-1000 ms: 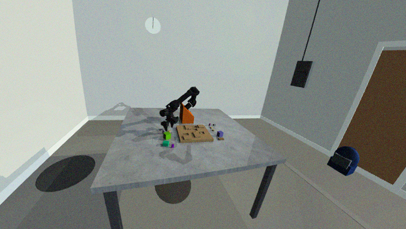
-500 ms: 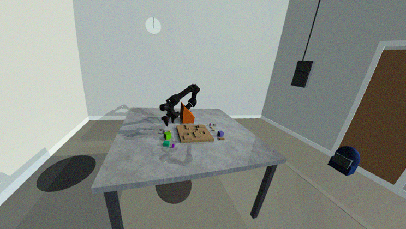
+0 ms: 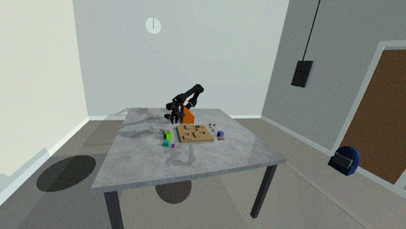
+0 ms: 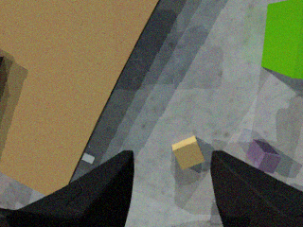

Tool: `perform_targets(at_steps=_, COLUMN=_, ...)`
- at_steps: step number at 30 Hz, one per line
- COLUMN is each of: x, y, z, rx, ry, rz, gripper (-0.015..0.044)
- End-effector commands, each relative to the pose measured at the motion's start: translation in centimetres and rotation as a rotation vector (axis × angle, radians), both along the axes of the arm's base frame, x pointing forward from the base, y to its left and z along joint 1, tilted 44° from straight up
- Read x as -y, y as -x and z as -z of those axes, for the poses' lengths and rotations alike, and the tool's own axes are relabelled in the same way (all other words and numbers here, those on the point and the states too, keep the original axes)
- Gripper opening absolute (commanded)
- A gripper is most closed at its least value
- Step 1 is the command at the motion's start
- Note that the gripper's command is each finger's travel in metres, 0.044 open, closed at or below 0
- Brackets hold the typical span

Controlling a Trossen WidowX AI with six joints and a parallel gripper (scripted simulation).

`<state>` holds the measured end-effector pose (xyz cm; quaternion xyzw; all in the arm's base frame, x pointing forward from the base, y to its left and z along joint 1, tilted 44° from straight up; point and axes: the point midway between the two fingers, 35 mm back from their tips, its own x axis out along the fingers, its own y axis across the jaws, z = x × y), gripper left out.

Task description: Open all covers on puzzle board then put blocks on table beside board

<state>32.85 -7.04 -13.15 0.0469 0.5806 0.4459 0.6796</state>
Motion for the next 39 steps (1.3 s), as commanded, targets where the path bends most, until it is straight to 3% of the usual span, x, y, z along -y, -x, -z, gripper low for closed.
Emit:
perform_targets(at_steps=1, x=-1.5, y=-0.8, z=-1.4, rx=-0.102, ry=0.020, rz=0.111, gripper=0.0072)
perform_targets(at_steps=4, x=-2.7, y=-1.4, z=-2.5, rx=-0.189, ry=0.042, rz=0.208, gripper=0.0000)
perform_targets(at_steps=39, x=-17.5, y=-3.9, z=-15.4, rx=-1.296, ry=0.110, rz=1.421, gripper=0.0000)
